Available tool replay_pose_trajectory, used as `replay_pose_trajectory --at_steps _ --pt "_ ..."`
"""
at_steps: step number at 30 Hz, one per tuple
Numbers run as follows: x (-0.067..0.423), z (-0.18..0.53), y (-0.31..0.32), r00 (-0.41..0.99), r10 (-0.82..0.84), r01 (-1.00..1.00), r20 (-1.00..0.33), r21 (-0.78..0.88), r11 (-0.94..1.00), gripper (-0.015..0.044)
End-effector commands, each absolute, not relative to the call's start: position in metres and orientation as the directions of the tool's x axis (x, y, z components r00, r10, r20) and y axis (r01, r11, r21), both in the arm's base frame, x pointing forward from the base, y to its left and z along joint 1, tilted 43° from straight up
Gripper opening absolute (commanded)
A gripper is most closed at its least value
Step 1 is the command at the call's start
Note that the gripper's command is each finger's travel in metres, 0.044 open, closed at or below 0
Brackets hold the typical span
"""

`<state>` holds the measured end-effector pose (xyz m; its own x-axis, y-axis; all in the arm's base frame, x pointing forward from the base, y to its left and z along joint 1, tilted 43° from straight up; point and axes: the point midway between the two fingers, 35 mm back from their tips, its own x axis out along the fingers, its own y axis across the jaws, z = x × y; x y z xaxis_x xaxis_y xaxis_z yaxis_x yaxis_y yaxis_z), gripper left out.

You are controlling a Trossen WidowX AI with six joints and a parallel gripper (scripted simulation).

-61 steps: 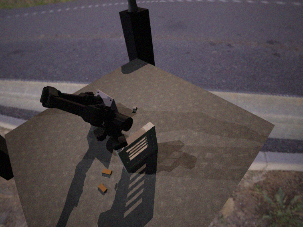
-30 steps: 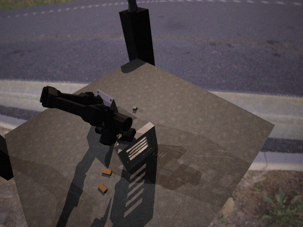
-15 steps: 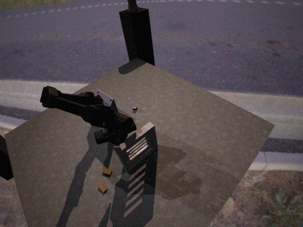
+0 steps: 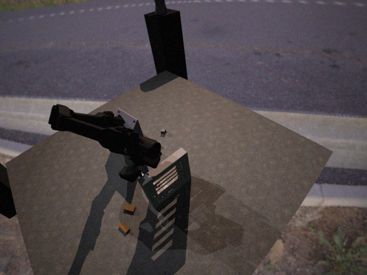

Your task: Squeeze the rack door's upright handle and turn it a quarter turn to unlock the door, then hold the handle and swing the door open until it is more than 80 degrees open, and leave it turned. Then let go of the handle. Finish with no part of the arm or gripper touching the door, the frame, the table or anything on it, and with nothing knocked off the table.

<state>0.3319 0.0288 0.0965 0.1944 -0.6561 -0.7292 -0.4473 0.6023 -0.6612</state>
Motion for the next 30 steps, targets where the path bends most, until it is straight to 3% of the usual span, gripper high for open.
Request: replay_pose_trajectory --at_steps 1,14,23,30 --pt "0.3323 0.0966 0.0288 0.196 -0.656 -0.62 -0.729 -0.61 0.493 0.0281" --pt "0.3323 0.0966 0.0288 0.196 -0.656 -0.952 -0.729 -0.302 0.051 0.0281" --pt "0.3323 0.0966 0.0288 0.196 -0.656 -0.962 -0.729 -0.013 -0.273 0.0281" --pt "0.3323 0.0966 0.0288 0.196 -0.656 -0.955 -0.729 0.009 -0.295 0.0281"
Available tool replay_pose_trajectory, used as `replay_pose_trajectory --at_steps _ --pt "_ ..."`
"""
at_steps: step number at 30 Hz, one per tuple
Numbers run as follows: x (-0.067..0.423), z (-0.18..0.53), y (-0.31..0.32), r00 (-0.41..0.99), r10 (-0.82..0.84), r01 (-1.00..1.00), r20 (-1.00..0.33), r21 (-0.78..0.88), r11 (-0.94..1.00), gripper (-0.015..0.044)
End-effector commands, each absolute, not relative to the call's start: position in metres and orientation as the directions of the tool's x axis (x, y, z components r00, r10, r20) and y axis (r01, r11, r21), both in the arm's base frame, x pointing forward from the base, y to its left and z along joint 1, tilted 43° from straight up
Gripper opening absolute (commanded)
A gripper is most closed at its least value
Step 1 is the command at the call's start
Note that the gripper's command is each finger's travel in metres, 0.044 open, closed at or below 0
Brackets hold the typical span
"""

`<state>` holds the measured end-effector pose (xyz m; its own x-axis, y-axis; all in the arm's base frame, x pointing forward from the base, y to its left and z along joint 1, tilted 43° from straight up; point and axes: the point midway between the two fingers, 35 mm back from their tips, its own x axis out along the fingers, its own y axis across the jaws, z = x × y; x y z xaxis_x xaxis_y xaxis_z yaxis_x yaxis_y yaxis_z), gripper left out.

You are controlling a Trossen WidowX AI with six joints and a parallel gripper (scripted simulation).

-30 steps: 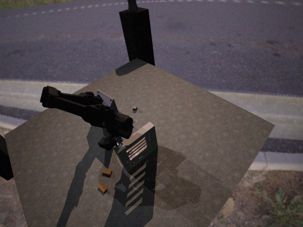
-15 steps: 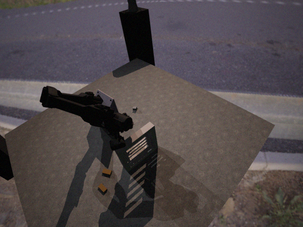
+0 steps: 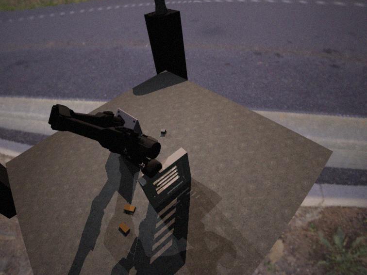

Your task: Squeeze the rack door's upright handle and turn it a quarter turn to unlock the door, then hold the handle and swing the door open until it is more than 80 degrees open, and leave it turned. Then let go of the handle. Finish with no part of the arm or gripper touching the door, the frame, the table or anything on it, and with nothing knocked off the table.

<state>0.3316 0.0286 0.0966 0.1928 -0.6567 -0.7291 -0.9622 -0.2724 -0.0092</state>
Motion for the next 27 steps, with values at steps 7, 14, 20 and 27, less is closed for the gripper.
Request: replay_pose_trajectory --at_steps 7,14,20,27 --pt "0.3323 0.0966 0.0288 0.196 -0.656 -0.955 -0.729 0.009 -0.295 0.0241" --pt "0.3323 0.0966 0.0288 0.196 -0.656 -0.955 -0.729 0.009 -0.295 0.0194" --pt "0.3323 0.0966 0.0288 0.196 -0.656 -0.955 -0.729 0.009 -0.295 0.0154" --pt "0.3323 0.0966 0.0288 0.196 -0.656 -0.955 -0.729 0.009 -0.295 0.0107"
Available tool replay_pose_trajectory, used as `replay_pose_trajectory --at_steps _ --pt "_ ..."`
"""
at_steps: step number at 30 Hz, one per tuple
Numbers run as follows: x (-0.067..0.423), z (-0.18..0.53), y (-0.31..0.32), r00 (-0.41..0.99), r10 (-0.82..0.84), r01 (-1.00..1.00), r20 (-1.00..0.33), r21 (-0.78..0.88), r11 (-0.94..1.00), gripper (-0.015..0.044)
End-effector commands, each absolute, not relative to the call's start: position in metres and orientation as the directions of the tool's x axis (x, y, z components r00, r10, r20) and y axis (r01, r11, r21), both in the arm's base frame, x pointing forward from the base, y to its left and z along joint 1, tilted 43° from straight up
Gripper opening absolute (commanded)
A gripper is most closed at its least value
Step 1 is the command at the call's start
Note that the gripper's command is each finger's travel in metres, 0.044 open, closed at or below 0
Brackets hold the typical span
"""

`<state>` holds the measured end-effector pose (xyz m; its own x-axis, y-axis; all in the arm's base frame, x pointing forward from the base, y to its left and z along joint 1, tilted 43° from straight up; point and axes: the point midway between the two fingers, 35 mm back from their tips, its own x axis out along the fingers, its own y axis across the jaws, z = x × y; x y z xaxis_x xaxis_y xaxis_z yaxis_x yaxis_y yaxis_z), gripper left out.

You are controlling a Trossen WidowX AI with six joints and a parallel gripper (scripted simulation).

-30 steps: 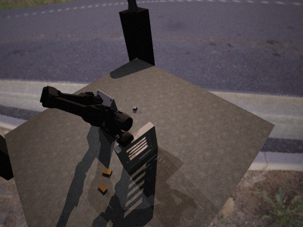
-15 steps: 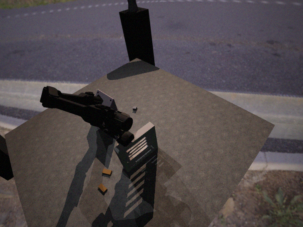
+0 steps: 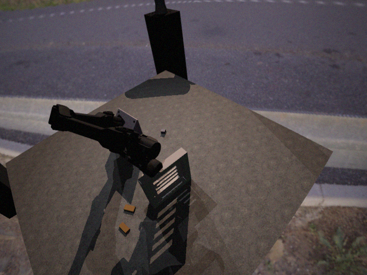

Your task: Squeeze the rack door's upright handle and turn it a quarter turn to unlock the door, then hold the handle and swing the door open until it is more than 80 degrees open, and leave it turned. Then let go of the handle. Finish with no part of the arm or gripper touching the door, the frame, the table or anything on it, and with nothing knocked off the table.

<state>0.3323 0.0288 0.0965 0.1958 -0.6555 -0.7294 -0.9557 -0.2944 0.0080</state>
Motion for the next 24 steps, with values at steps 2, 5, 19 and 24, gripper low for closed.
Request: replay_pose_trajectory --at_steps 2,5,19,24 --pt "0.3323 0.0966 0.0288 0.196 -0.656 -0.955 -0.729 0.009 -0.295 0.0094" --pt "0.3323 0.0966 0.0288 0.196 -0.656 -0.955 -0.729 0.009 -0.295 0.0074" --pt "0.3318 0.0964 0.0289 0.196 -0.656 -0.958 -0.729 0.001 -0.287 0.0008" --pt "0.3285 0.0949 0.0296 0.196 -0.656 -0.973 -0.729 -0.063 -0.22 0.0008"
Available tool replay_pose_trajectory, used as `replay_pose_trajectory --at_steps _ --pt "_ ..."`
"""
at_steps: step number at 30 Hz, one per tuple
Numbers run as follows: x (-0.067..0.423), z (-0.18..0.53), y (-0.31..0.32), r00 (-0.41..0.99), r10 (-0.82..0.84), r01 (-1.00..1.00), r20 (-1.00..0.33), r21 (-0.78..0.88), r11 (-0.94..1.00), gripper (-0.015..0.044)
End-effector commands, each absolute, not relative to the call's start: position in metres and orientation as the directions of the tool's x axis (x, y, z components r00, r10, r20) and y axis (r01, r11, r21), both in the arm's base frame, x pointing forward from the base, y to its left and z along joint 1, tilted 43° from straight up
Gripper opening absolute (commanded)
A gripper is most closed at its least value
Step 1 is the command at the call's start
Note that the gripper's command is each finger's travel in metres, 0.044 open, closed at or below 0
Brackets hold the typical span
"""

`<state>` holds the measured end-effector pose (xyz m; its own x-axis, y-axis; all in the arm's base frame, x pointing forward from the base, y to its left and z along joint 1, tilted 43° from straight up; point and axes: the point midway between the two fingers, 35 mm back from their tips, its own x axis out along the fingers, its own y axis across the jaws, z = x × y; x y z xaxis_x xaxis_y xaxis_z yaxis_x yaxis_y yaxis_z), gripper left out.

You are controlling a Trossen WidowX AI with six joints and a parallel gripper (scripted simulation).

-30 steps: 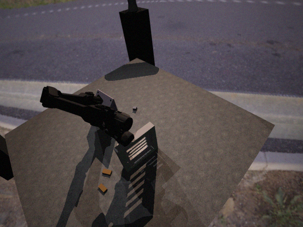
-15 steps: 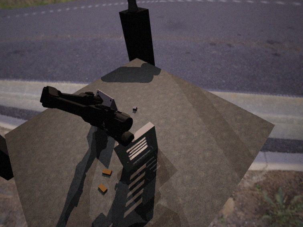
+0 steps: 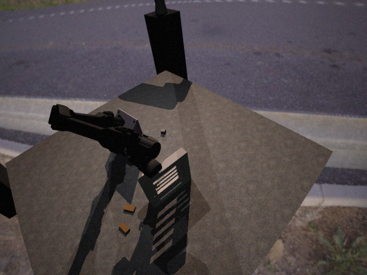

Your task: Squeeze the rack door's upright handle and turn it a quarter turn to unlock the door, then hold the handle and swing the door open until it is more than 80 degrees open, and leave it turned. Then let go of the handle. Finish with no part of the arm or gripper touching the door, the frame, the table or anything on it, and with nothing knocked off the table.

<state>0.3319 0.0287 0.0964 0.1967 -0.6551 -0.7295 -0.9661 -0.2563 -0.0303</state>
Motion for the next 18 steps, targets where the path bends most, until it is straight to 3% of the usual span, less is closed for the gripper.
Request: replay_pose_trajectory --at_steps 1,18 --pt "0.328 0.095 0.03 0.196 -0.656 -0.976 -0.729 -0.076 -0.206 0.0008" --pt "0.312 0.087 0.033 0.195 -0.656 -0.958 -0.729 -0.284 0.031 0.0008"
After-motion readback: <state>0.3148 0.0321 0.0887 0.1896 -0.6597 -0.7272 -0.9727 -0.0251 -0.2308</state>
